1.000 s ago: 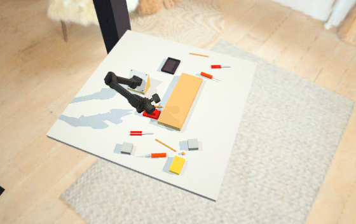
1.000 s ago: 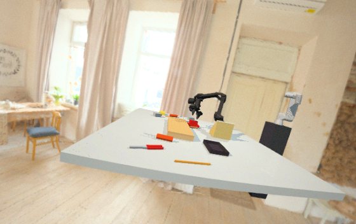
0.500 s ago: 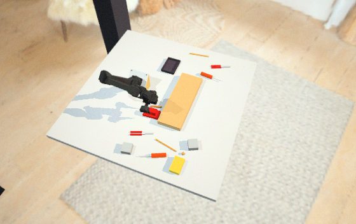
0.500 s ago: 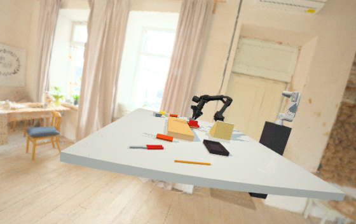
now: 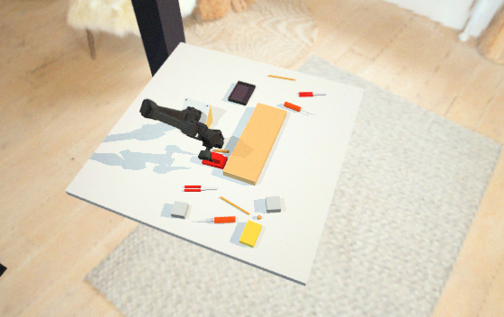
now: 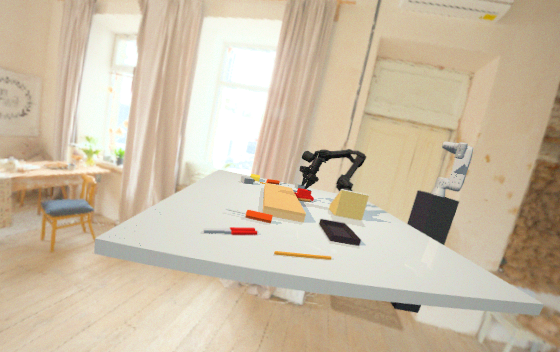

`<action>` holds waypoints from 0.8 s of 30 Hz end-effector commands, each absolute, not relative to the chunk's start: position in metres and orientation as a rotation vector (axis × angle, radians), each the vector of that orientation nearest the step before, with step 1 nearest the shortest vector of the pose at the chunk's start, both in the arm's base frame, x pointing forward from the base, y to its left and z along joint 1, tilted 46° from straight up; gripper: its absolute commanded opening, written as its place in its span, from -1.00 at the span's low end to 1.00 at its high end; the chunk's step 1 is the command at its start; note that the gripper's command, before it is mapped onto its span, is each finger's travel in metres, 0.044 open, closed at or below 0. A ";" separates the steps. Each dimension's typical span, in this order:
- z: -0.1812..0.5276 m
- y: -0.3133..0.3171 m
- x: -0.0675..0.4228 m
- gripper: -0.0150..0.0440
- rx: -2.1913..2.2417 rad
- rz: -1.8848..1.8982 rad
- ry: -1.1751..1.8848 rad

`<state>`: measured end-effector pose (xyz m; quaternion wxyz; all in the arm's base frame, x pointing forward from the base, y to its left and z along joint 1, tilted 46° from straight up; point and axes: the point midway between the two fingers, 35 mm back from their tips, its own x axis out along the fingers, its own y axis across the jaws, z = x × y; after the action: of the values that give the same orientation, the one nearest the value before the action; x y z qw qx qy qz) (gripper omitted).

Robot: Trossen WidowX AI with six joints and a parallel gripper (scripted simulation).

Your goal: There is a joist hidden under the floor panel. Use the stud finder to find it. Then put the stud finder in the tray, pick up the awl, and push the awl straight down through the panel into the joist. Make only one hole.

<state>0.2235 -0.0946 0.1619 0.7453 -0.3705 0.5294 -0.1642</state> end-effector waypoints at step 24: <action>0.130 -0.125 0.227 1.00 -0.817 -0.355 1.166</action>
<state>0.2280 -0.1226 0.1359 0.7445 -0.3715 0.5295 -0.1654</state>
